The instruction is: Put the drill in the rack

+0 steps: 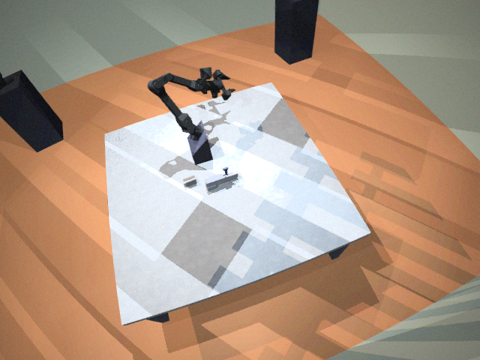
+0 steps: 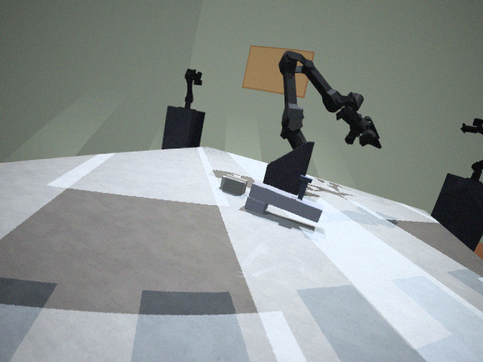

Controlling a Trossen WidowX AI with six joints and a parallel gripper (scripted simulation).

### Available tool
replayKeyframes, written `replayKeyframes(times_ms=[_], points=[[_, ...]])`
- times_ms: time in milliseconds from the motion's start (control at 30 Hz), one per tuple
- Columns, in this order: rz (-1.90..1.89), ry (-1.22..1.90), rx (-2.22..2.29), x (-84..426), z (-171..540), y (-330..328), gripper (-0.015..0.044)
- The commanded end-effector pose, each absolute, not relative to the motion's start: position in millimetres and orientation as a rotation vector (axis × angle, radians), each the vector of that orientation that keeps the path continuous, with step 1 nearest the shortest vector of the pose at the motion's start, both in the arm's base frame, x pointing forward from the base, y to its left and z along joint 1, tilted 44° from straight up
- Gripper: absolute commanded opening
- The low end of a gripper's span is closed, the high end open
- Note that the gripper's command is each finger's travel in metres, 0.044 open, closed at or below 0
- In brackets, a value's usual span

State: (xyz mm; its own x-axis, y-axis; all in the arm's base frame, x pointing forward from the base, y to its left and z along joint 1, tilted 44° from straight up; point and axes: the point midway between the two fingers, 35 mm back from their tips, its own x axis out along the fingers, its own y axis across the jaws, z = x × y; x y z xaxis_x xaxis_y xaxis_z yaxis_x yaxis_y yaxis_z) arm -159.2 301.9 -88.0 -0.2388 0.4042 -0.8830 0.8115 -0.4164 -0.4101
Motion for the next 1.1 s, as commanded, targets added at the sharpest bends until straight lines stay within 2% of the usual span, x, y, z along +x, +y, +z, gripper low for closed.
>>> replayKeyframes(times_ms=[0,267,333,467,600,767,933,1067], points=[[-1.696,1.456,1.684,-159,-88,302,0.0374],[-1.71,1.439,1.701,-156,-88,303,0.0164],[-1.82,1.294,1.836,-133,-91,312,0.0111],[-2.106,0.789,2.221,-60,-96,326,0.0006],[-2.294,0.172,2.562,13,-99,323,0.0],[-2.319,-0.614,2.85,88,-102,299,0.0],[-2.137,-1.525,3.01,153,-100,258,0.0],[-1.821,-2.314,2.976,194,-96,216,0.0]])
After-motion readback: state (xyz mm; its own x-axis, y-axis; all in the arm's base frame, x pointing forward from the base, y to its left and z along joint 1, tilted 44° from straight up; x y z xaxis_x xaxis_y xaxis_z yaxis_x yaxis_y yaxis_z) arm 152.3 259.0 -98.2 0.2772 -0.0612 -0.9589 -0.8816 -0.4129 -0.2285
